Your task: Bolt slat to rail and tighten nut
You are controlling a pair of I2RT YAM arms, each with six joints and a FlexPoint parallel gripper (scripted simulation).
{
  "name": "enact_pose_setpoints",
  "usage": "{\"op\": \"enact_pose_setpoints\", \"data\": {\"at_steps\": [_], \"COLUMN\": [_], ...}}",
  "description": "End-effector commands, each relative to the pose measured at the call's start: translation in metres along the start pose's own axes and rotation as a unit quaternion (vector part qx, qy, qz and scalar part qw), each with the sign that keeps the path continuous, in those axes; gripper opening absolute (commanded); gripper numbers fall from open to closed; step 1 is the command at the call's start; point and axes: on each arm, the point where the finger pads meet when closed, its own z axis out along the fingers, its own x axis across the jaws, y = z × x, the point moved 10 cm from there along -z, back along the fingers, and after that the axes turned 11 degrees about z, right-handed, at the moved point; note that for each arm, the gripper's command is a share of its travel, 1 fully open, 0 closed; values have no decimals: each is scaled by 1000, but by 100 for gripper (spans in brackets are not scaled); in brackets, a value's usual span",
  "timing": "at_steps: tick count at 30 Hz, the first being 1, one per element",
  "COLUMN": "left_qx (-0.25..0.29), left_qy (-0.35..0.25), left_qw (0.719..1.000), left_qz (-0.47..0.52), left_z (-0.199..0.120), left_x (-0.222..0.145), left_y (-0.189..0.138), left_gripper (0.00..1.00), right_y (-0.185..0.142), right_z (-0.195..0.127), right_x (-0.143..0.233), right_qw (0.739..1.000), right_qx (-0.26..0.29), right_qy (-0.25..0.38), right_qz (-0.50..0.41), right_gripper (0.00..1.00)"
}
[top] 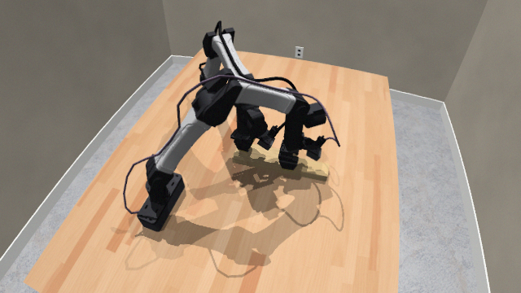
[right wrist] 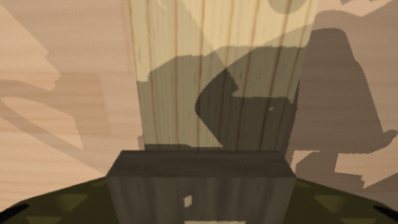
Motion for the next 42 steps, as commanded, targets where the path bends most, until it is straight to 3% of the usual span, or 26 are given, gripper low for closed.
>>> {"op": "enact_pose_setpoints", "data": {"at_steps": [1, 14, 16, 19, 31, 33, 42], "left_qx": [-1, 7, 7, 7, 9, 9, 10], "left_qy": [1, 5, 5, 5, 4, 4, 3], "left_qw": [996, 940, 940, 918, 798, 798, 677], "left_qz": [88, 341, 341, 396, 603, 603, 736], "left_z": [0, 3, 3, 3, 4, 4, 4], "left_x": [-2, -2, -2, -2, -2, -2, -2], "left_y": [3, 2, 2, 2, 2, 2, 2], "left_gripper": [11, 11, 11, 11, 11, 11, 11], "right_y": [2, 2, 2, 2, 2, 2, 2], "right_z": [-5, -5, -5, -5, -5, -5, -5], "right_x": [0, 0, 0, 0, 0, 0, 0], "right_qw": [1000, 1000, 1000, 1000, 1000, 1000, 1000], "right_qx": [-5, -5, -5, -5, -5, -5, -5], "right_qy": [6, 6, 6, 6, 6, 6, 6], "right_qz": [0, 0, 0, 0, 0, 0, 0], "right_gripper": [67, 67, 67, 67, 67, 67, 67]}}
